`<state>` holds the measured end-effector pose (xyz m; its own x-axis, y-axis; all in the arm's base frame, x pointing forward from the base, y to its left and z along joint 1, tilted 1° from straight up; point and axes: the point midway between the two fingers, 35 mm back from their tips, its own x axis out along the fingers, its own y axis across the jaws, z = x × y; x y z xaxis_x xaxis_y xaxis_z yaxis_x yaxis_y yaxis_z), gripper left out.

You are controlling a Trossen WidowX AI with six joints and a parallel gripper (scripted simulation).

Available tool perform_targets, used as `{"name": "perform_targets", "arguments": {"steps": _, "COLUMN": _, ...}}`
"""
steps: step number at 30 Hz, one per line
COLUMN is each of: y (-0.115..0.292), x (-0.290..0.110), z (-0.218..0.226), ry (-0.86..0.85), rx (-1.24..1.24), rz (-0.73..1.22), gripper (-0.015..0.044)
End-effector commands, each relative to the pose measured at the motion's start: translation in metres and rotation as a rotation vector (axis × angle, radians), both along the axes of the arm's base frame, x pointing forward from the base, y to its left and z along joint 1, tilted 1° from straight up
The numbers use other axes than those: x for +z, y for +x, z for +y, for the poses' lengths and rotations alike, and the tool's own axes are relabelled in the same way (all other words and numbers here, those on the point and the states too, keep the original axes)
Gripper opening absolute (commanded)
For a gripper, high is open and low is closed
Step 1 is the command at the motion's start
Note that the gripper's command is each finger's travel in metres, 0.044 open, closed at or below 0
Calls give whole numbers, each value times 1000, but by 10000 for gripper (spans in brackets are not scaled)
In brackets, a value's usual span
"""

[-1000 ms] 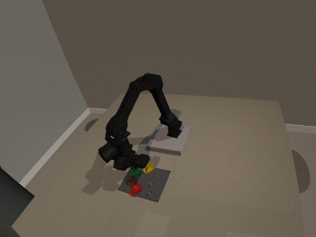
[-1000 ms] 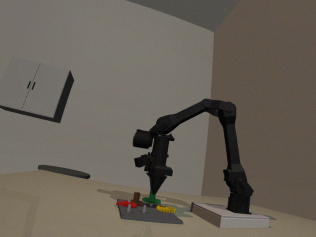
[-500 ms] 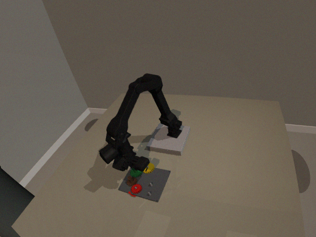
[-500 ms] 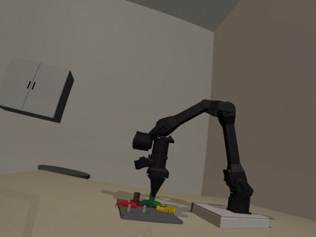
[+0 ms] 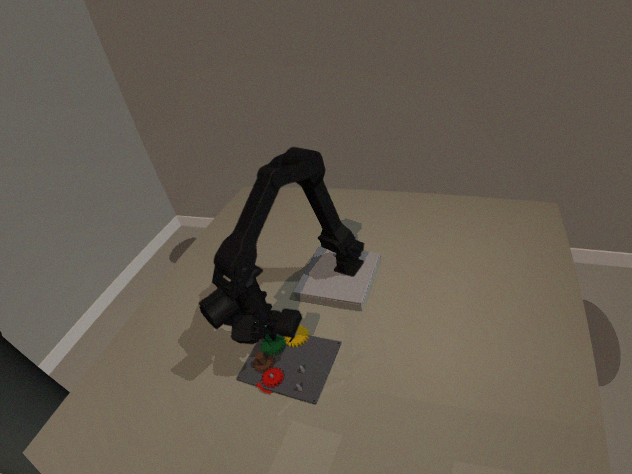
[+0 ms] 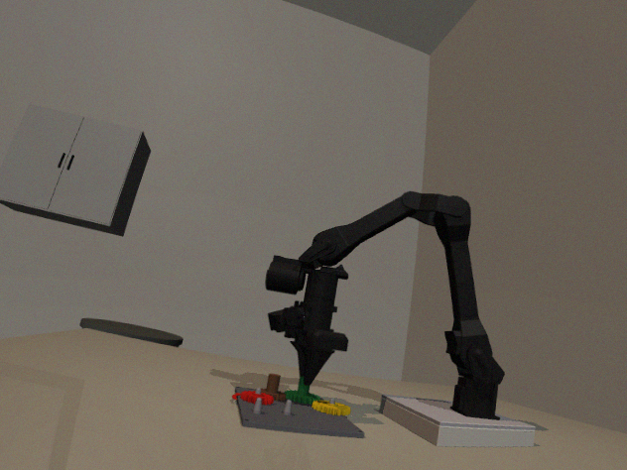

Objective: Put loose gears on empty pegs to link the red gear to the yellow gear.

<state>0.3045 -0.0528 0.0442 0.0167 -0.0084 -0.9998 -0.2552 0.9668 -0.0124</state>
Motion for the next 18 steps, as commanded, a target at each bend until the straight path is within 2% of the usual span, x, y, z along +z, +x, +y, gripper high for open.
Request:
{"name": "perform_targets", "arguments": {"steps": 1, "y": 1, "x": -1, "z": -1, "ry": -1, "rx": 44, "rz": -1, "gripper": 0}}
{"name": "perform_targets", "arguments": {"steps": 11, "y": 1, "x": -2, "z": 0, "ry": 0, "rx": -35, "rz": -2, "gripper": 0}}
{"name": "perform_targets", "arguments": {"steps": 16, "y": 1, "x": 1, "z": 0, "ry": 1, "rx": -81, "rz": -2, "gripper": 131}}
{"name": "perform_targets", "arguments": {"steps": 18, "y": 1, "x": 2, "z": 0, "ry": 2, "rx": -107, "rz": -2, "gripper": 140}}
